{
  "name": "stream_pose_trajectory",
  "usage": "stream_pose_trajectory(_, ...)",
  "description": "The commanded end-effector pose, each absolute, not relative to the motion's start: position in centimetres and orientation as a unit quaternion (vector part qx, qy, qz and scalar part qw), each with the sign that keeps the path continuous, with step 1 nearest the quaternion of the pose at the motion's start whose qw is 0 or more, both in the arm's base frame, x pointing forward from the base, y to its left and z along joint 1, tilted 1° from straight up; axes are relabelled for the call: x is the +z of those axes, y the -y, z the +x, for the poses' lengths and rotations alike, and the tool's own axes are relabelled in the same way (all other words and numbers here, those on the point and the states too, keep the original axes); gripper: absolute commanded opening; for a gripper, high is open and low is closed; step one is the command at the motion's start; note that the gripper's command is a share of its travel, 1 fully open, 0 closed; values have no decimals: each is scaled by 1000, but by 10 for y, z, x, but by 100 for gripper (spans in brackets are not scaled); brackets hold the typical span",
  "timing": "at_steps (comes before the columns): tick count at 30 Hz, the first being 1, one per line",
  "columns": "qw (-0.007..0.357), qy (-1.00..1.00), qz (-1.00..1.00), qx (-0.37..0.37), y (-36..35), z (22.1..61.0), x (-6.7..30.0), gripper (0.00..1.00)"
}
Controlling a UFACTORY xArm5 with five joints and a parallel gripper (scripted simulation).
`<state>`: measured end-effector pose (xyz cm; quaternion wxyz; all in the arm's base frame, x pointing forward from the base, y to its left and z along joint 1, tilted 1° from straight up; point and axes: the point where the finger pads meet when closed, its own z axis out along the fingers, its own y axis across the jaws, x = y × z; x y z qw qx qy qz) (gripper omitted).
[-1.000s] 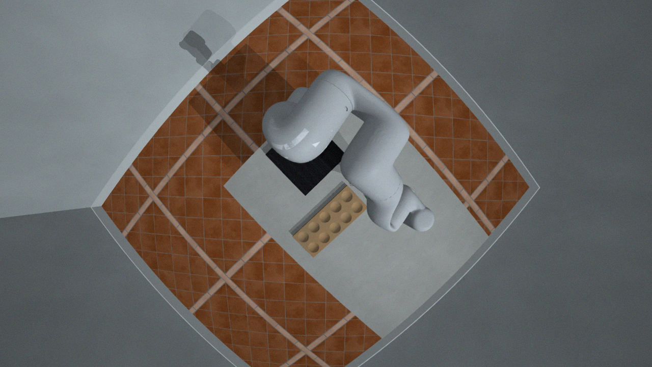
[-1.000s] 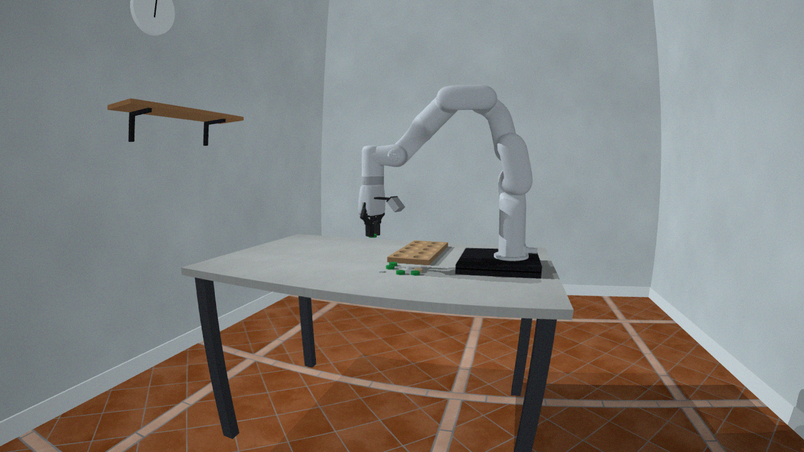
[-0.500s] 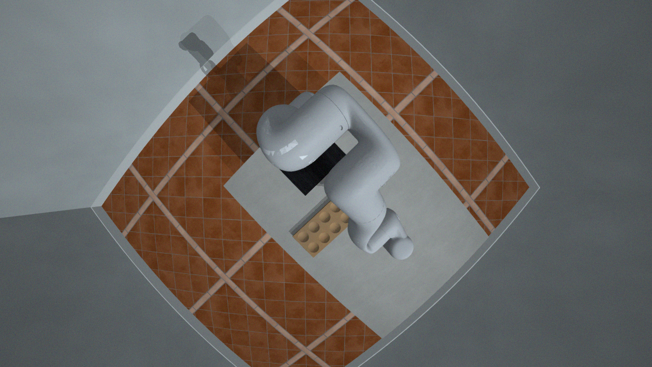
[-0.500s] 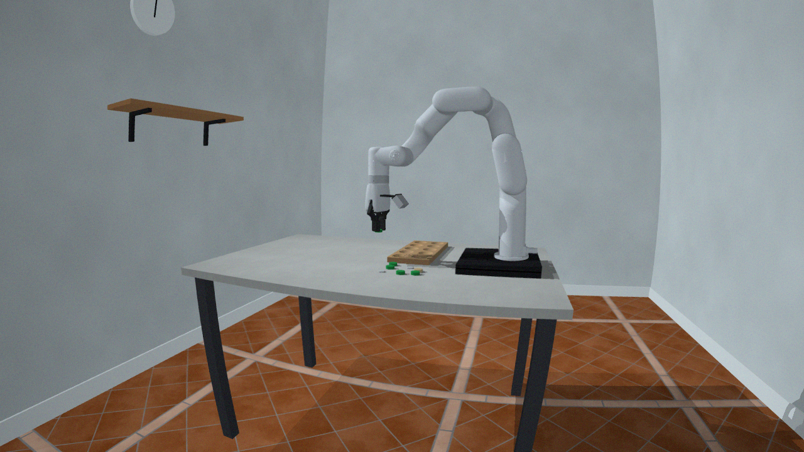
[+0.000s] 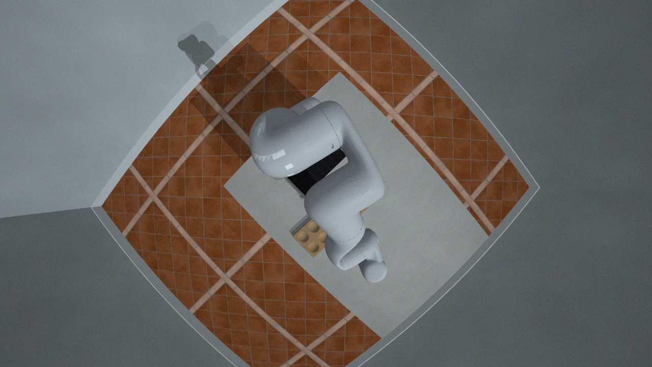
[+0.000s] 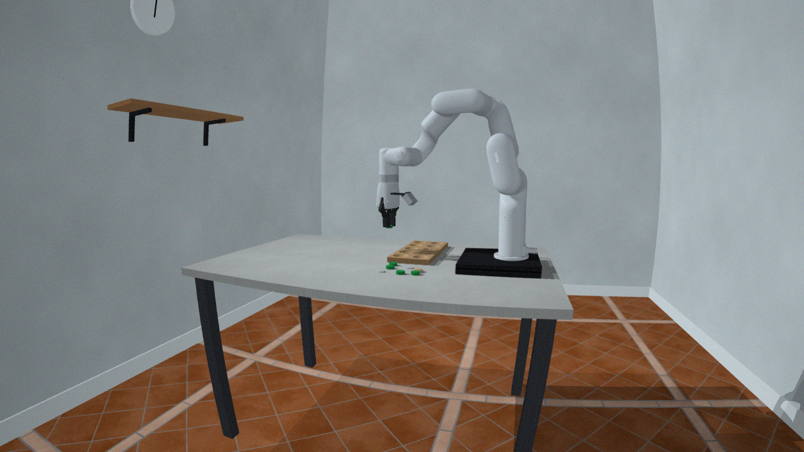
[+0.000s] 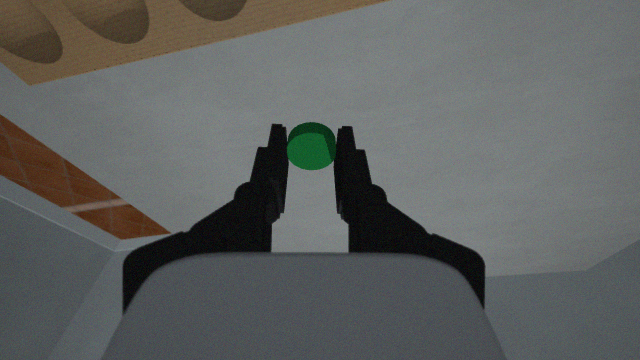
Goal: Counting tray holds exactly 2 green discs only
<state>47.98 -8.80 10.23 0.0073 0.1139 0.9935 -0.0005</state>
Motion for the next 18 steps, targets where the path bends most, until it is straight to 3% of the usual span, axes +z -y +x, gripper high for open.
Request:
stream_pose_trajectory(1, 8, -994, 113, -1, 130, 475, 104, 0)
stream_pose_trajectory(18, 6, -994, 113, -3, 241, 435, 106, 0)
